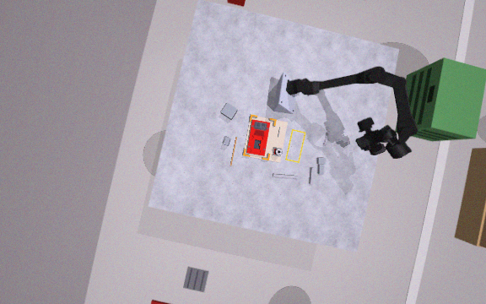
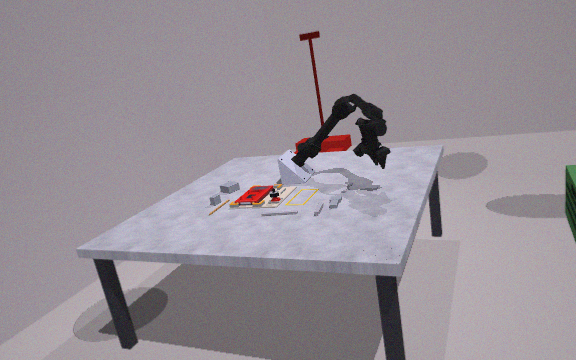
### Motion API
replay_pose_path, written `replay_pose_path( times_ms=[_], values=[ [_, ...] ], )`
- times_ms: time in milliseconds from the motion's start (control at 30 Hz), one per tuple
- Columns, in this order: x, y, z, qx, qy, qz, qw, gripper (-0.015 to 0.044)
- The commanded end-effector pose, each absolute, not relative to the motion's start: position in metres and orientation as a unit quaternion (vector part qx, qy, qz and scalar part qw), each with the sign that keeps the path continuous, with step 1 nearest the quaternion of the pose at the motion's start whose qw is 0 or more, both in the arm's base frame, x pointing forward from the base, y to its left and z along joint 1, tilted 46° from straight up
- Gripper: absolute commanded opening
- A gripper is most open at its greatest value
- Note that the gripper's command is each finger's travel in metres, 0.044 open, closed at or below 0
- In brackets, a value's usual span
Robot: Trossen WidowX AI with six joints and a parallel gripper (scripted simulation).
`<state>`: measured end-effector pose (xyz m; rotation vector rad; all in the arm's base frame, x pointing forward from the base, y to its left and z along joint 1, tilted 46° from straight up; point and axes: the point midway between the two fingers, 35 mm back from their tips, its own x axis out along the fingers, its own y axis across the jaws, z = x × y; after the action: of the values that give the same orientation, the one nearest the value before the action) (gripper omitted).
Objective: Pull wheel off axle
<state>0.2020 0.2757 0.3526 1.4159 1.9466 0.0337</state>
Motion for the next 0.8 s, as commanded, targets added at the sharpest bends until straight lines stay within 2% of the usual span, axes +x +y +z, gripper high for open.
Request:
replay_pose_path(
  times_ms=[0, 400, 767],
  values=[
    [0.254, 0.251, 0.314, 0.577, 0.730, -0.046, 0.363, 0.0300],
    [0.358, 0.149, 0.205, 0.615, 0.687, -0.168, 0.350, 0.0300],
    [0.385, 0.035, 0.110, 0.641, 0.654, -0.260, 0.306, 0.0300]
  ],
)
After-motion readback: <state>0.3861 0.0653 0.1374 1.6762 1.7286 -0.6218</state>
